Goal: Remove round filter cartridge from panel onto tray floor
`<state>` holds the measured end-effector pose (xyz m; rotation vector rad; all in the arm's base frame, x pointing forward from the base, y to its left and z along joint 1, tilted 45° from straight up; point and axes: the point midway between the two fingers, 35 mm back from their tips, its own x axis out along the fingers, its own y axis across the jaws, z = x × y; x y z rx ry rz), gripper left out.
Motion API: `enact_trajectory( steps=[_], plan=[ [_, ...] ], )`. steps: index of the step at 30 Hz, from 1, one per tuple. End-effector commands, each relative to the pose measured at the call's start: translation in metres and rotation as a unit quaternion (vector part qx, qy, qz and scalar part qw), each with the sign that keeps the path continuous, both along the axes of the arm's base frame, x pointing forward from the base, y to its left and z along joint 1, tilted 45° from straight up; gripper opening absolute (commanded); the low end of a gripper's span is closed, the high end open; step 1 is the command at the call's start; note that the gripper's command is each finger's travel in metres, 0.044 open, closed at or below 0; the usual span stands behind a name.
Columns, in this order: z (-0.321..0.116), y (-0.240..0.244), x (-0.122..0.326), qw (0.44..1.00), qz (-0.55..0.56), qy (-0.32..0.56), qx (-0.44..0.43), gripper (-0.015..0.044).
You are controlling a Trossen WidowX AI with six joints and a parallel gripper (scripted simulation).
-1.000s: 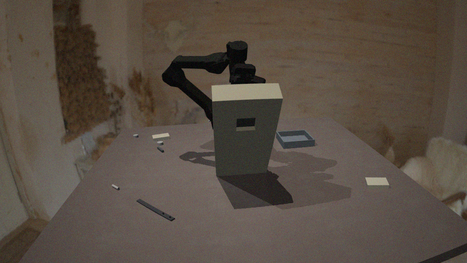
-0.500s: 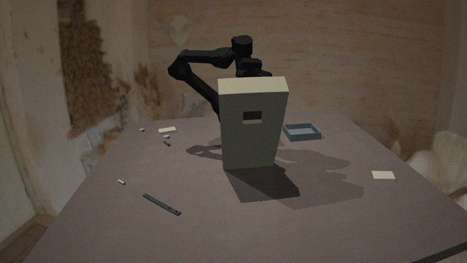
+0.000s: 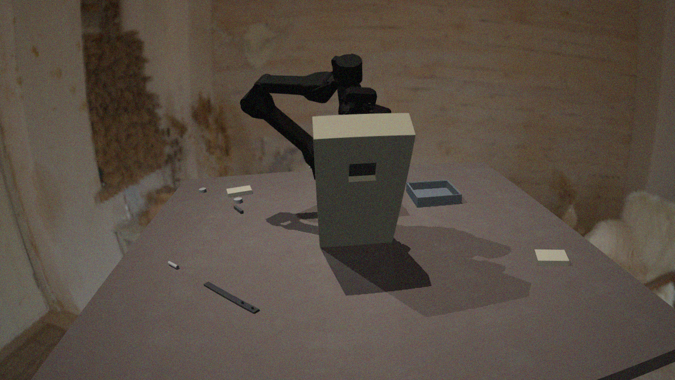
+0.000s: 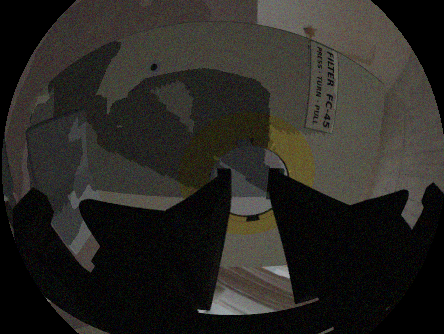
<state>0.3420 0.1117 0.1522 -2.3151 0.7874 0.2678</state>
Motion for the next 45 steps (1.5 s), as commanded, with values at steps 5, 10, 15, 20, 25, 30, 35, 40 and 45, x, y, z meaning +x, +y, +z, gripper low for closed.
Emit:
enact_trajectory(
  steps=[5, 10, 15, 20, 25, 30, 35, 40, 45],
  plan=[
    [-0.0042, -0.0041, 0.0051, 1.000, -0.003, 0.004, 0.001, 0.0114],
    [-0.0001, 0.0000, 0.0005, 1.000, 0.001, 0.000, -0.001, 0.0094],
    [-0.0001, 0.0000, 0.0005, 1.000, 0.001, 0.000, -0.001, 0.0060],
    [-0.0003, -0.0002, 0.0007, 1.000, 0.000, -0.001, 0.001, 0.0000],
    [-0.0031, -0.0031, 0.0040, 0.998, -0.027, -0.027, 0.052, 0.0000],
    [-0.0040, -0.0041, 0.0052, 0.989, -0.060, -0.066, 0.119, 0.0000],
    [-0.0044, -0.0045, 0.0057, 0.972, -0.093, -0.106, 0.186, 0.0000],
    [-0.0045, -0.0046, 0.0059, 0.948, -0.126, -0.145, 0.253, 0.0000],
    [-0.0045, -0.0047, 0.0060, 0.917, -0.157, -0.183, 0.317, 0.0000]
  ],
)
